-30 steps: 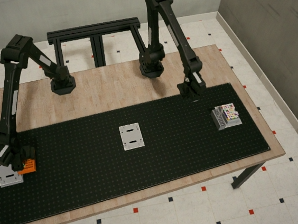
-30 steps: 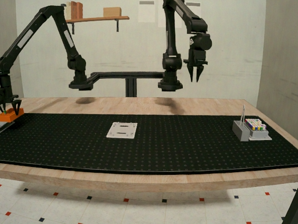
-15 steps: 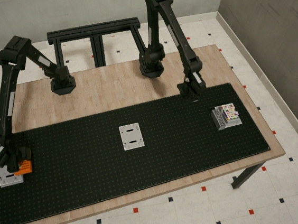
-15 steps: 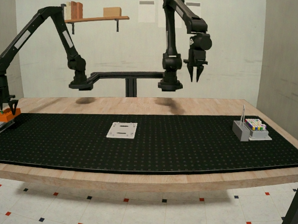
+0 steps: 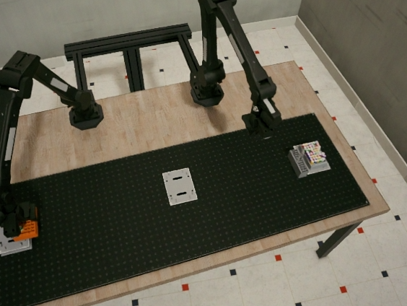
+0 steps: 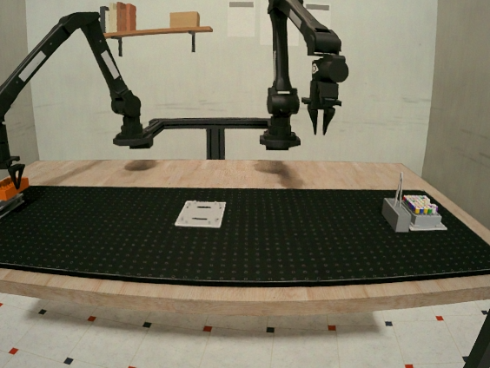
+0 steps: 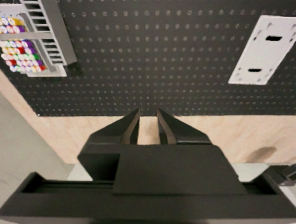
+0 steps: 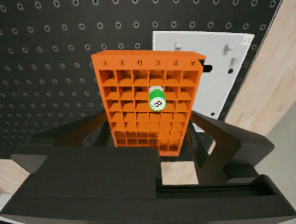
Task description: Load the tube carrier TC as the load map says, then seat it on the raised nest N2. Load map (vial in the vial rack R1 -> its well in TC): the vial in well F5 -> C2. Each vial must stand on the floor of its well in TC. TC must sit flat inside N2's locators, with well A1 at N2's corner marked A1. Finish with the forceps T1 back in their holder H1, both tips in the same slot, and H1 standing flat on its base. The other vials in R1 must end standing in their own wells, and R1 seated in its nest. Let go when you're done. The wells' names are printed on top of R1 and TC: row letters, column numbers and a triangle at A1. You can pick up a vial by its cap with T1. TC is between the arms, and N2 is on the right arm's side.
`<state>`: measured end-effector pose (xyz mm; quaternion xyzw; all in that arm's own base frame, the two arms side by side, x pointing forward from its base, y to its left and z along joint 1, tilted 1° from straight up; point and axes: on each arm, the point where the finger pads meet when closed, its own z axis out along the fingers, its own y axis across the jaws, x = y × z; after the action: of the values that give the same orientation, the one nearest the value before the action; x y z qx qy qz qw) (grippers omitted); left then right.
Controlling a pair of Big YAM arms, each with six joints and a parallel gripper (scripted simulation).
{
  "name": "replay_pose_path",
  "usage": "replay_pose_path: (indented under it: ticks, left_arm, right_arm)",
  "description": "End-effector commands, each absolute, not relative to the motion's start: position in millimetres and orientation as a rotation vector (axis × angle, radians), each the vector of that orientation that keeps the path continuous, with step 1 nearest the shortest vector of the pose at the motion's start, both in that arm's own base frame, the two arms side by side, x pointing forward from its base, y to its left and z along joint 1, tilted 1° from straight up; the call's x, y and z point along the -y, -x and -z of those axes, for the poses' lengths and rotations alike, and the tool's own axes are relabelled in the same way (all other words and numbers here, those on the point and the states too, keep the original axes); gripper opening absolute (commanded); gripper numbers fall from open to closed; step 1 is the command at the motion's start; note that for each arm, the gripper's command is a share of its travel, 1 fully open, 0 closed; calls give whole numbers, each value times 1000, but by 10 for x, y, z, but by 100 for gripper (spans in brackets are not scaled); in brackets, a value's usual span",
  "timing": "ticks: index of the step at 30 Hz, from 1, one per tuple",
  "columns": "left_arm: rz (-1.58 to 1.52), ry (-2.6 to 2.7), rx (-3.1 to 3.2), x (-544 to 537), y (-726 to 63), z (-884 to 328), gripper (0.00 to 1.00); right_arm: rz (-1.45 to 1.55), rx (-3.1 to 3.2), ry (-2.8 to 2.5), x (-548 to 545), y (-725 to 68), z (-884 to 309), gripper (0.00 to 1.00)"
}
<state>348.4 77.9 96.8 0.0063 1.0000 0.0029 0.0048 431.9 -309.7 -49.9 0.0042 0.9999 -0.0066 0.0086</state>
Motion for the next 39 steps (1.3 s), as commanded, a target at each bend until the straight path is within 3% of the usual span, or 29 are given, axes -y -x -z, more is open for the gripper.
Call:
replay_pose_path:
  ticks: [1,39]
  left_arm:
    - [-24,-1,-3097,-817,-3605,-1089,24]
    - [-24,-1,-3097,-817,-3605,-1089,24]
  right_arm:
    - [32,-3110,-13,3307,-4422,439,0]
    - [35,-3110,-13,3868,-4407,429,0]
